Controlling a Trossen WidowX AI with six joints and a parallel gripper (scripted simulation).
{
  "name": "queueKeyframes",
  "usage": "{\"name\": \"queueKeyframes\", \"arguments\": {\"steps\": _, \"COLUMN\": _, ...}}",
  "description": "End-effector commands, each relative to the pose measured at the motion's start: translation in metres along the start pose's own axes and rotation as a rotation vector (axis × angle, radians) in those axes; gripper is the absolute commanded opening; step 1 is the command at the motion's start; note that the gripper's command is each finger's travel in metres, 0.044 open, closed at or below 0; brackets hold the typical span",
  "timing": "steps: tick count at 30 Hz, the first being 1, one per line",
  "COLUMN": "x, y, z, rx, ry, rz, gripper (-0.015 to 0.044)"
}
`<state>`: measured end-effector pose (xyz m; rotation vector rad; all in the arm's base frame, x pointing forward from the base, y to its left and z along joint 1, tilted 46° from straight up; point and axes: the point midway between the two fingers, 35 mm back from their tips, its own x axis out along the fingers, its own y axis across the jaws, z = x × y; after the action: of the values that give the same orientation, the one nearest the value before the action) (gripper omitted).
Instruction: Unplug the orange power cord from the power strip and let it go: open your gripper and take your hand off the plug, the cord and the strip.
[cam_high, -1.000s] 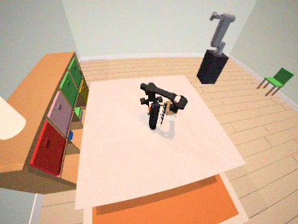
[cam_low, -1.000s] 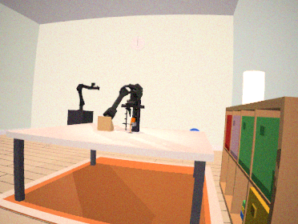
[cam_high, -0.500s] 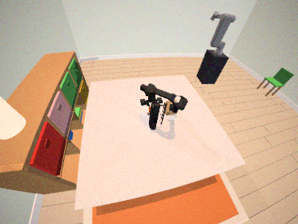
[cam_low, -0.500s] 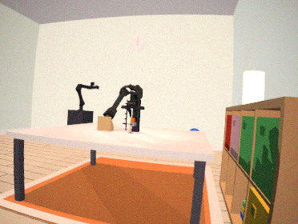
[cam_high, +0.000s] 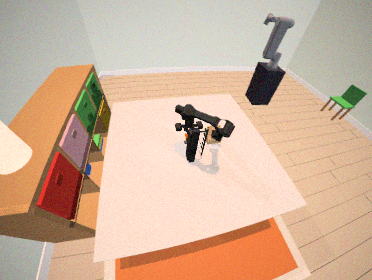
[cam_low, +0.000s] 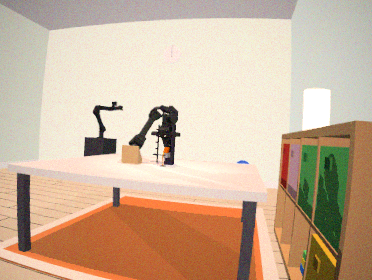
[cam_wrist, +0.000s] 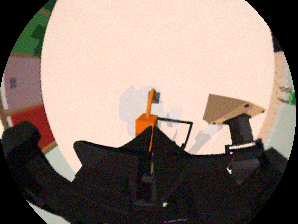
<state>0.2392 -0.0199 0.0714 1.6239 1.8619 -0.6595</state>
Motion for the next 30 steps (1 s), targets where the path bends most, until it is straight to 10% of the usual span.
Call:
{"name": "queueKeyframes", "arguments": {"steps": 1, "x": 0.002, "y": 0.001, "z": -0.001, "rx": -0.006, "ry": 0.002, "rz": -0.006, "gripper": 0.0}}
{"name": "queueKeyframes", "arguments": {"steps": 30, "x": -0.001, "y": 0.001, "z": 0.044, "rx": -0.004, "ry": -0.001, "rz": -0.005, "gripper": 0.0}}
